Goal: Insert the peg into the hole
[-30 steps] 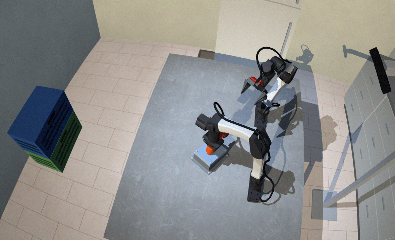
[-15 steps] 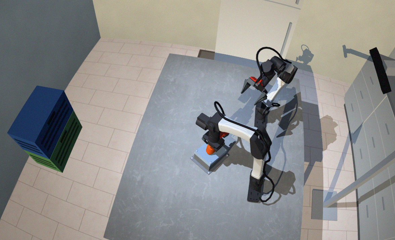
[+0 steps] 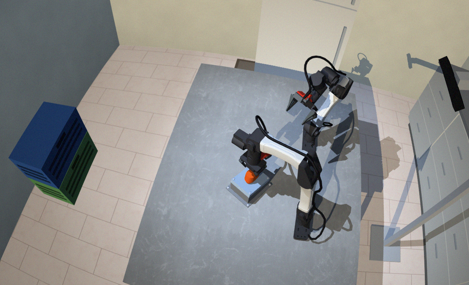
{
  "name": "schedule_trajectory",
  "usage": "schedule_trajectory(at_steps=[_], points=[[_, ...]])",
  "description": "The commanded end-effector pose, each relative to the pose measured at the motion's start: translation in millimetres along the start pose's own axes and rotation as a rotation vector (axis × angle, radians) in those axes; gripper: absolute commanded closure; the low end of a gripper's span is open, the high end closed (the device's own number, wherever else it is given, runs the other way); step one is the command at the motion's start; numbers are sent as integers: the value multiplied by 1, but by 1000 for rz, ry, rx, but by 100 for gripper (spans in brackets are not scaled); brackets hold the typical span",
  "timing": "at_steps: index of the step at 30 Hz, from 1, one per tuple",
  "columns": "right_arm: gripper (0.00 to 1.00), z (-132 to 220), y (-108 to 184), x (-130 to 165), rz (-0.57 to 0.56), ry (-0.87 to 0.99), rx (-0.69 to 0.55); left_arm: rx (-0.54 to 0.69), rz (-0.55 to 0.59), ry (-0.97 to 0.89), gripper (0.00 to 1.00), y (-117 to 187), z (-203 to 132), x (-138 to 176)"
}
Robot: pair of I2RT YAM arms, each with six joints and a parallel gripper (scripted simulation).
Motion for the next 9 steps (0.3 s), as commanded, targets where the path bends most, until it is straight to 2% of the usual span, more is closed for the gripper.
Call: schedule_trajectory(at_steps=[1,9], points=[[0,0,6,-3,-16,-8,10,-38,2,-1,30,16,-6,-4],[0,0,6,-3,-16,-8,10,-28,1,0,30,13,-4,-3]])
Point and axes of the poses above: on each arm, the point where the finger pads meet when closed, its own y axis back along the fingers, its own z axis across the jaws, x = y × z, the point moved 10 cm from there along y, back along the fingers, and after that the axes turned 1 degree about y, right-handed, at the moved point
